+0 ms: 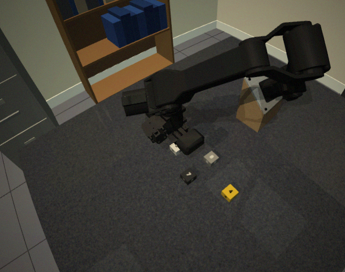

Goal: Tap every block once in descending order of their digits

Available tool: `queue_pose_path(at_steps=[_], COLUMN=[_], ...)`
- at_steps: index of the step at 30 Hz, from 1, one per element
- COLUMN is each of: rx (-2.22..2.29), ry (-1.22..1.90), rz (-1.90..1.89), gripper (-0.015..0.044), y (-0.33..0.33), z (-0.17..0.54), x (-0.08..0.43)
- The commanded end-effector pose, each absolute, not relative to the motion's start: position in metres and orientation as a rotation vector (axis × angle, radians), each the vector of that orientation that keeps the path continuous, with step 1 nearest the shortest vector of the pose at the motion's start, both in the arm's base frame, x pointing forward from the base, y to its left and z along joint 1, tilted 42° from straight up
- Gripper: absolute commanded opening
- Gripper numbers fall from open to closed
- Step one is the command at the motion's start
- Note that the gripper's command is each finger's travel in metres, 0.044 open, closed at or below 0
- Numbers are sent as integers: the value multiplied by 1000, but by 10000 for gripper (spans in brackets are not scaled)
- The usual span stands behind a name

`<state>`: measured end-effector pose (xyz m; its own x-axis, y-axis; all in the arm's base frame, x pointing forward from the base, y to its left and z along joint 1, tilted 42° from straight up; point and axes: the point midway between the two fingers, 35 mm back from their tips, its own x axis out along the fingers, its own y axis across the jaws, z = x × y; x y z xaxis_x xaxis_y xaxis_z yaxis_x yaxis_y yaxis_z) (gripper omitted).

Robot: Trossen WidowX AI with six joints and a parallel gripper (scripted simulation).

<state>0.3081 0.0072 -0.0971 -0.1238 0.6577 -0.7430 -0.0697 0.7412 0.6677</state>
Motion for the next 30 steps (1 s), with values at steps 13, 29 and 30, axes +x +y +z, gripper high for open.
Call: queue_pose_path(at_steps=[13,29,30], rx=[493,492,493], ry=[1556,1556,1556], rz=[654,654,654], gripper=[20,20,20], y=[16,7,4], z=[-108,-98,-95], x=[312,314,314])
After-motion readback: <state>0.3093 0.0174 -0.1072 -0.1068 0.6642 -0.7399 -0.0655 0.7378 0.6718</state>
